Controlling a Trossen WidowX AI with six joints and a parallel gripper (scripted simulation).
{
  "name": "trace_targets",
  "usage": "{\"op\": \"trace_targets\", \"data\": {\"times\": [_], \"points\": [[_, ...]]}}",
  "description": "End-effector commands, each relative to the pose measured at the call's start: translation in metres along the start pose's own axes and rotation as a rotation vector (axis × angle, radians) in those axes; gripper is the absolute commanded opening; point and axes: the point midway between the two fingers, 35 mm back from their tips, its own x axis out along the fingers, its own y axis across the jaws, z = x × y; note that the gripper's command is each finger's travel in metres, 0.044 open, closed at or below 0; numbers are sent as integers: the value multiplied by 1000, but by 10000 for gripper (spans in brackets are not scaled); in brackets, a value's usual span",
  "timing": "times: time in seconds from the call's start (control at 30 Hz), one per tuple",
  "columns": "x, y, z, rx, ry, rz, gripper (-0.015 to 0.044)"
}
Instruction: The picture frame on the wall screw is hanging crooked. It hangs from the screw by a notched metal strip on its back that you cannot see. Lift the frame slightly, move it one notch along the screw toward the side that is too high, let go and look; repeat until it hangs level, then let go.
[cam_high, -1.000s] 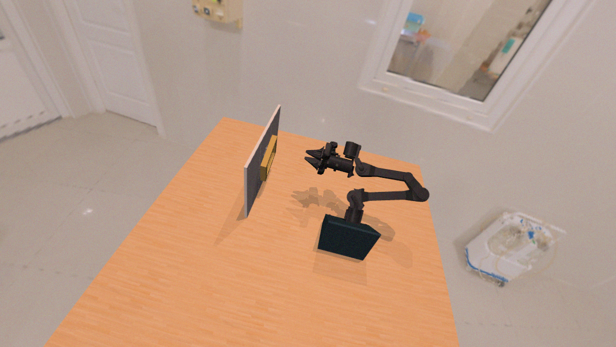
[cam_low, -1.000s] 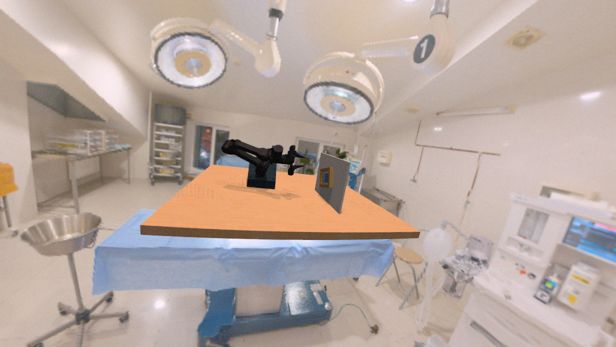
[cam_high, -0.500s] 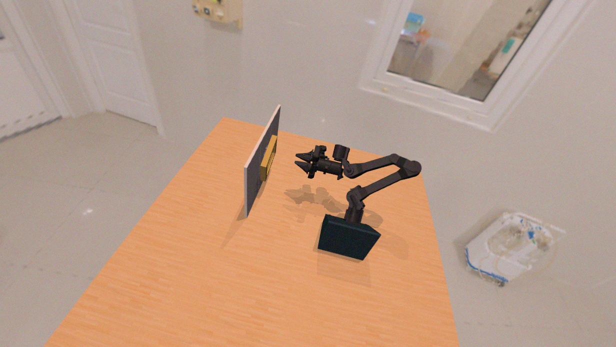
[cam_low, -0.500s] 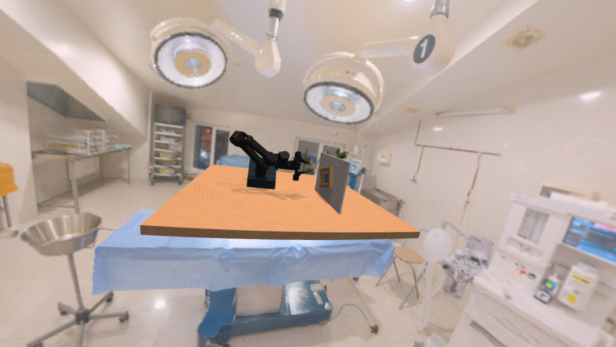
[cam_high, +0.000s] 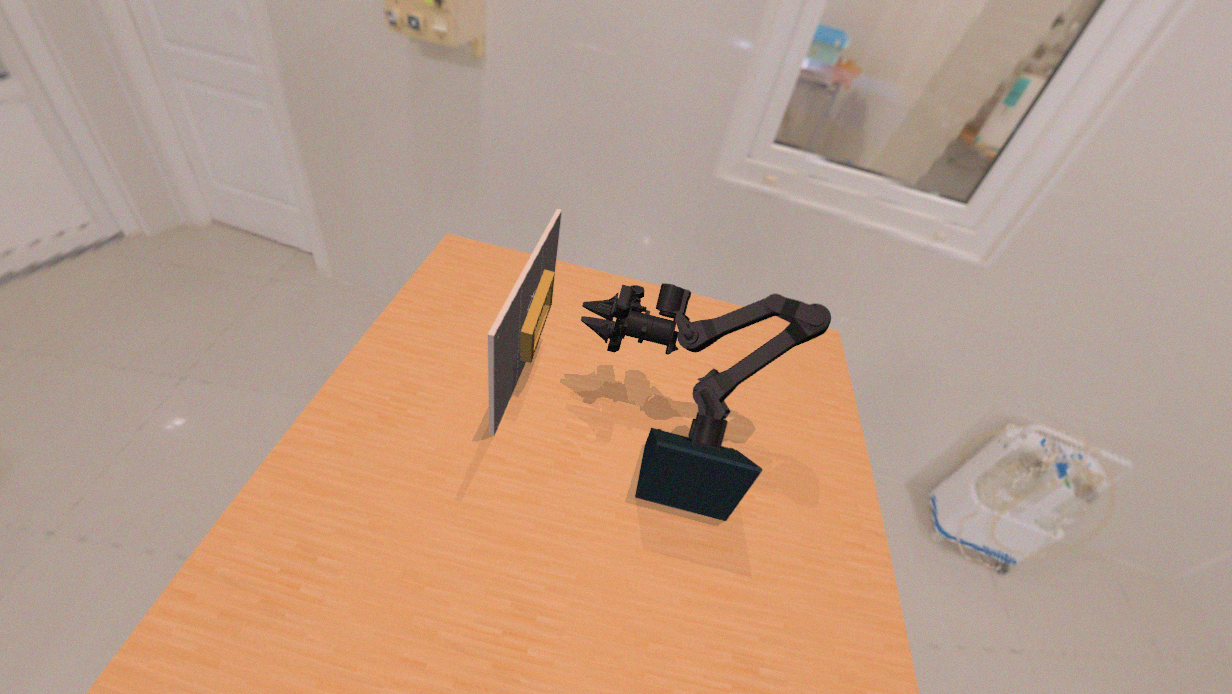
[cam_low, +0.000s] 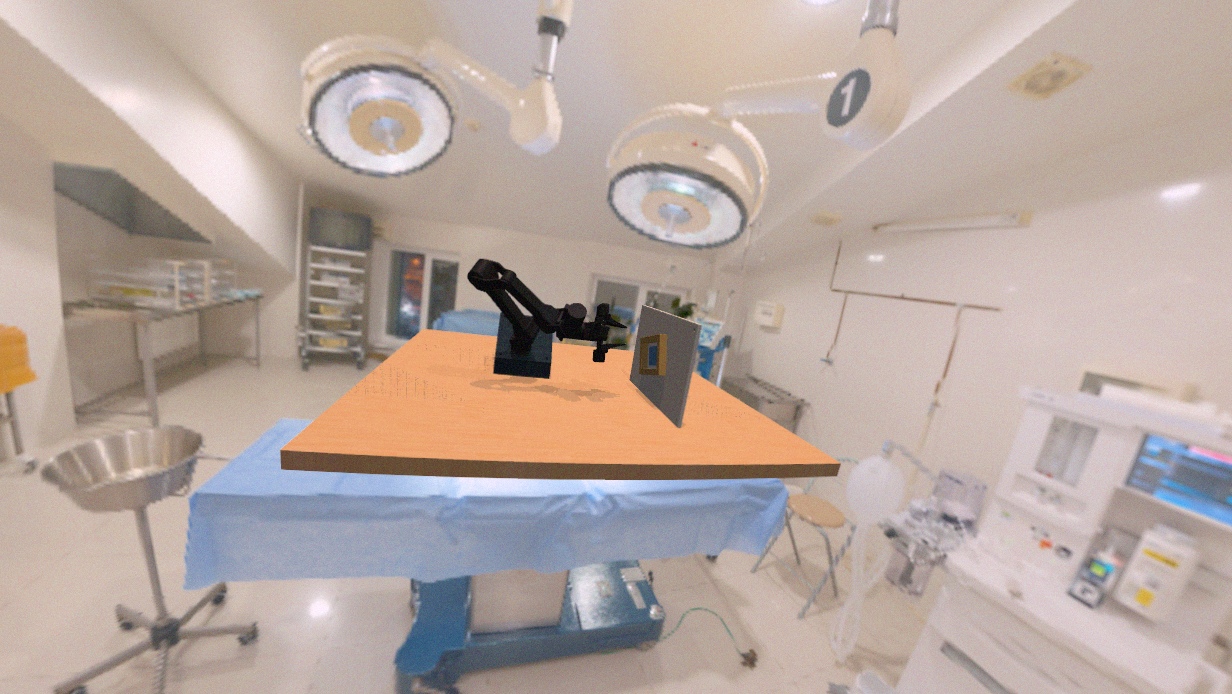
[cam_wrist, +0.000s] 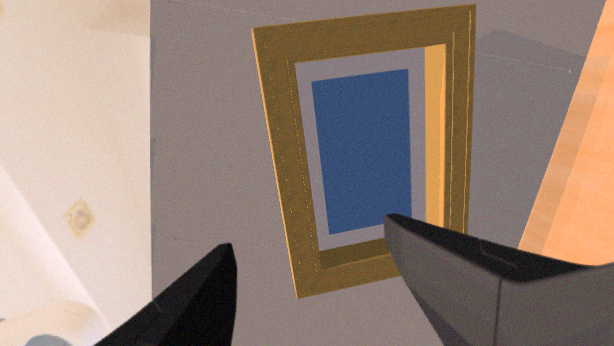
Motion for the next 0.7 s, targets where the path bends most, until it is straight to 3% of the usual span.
{"op": "trace_targets", "data": {"times": [0.0, 0.17, 0.67], "points": [[25, 0, 4, 5, -4, -1, 260], [60, 0, -2, 5, -5, 0, 260], [62, 0, -2, 5, -5, 0, 260]]}}
